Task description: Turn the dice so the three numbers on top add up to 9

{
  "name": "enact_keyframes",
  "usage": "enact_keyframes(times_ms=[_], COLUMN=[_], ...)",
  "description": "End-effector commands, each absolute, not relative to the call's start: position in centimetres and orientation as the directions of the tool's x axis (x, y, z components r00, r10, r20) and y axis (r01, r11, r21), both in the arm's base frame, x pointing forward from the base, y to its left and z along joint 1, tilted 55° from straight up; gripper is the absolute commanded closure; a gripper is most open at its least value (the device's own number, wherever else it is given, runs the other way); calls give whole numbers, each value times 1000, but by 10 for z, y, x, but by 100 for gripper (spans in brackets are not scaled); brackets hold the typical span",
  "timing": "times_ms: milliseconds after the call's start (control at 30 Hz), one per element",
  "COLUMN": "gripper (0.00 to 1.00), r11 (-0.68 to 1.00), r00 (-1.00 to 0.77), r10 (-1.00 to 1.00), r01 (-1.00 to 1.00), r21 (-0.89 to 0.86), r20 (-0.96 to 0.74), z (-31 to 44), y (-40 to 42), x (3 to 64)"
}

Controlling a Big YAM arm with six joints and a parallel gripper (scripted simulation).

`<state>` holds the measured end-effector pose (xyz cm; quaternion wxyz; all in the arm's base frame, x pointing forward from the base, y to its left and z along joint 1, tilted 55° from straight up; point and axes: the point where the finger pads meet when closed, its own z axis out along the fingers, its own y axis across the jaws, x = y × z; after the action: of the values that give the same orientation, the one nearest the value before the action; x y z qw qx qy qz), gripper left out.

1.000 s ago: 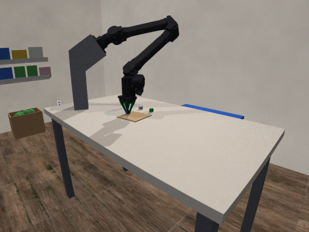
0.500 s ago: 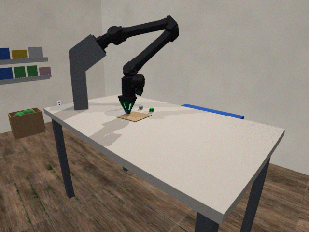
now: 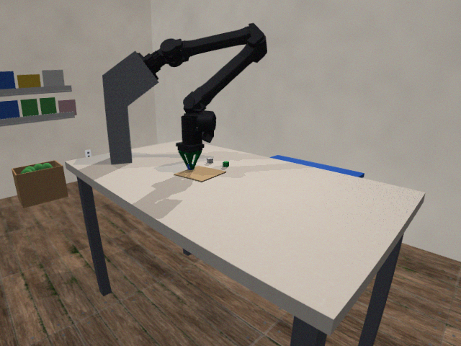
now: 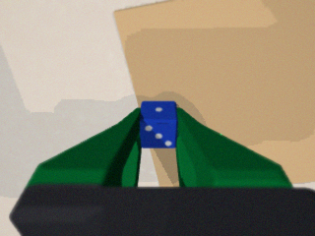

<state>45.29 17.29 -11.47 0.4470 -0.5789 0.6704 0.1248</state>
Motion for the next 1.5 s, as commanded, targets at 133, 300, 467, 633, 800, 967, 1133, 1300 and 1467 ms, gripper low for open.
enact_keyframes(times_ms=[133,300,467,633,800,967,1133,1300,1467], gripper=[85,85,85,85,85,85,85,85,85], r11=[310,310,311,311,311,311,313,318,321], r00=[50,52,55,56,58,74,70,67,52], r10=[-669,-668,-667,-666,-666,-668,-667,-664,-663], r01=[-888,-888,-886,-885,-885,-876,-877,-876,-882], r21=[-339,-341,-344,-346,-347,-368,-365,-362,-346], r20=[-742,-742,-743,-744,-744,-740,-742,-745,-747], z=[-111,-96,-74,-64,-56,-53,-52,-48,-50], y=[159,142,118,106,97,96,96,94,93], x=[442,430,414,406,401,409,412,418,413])
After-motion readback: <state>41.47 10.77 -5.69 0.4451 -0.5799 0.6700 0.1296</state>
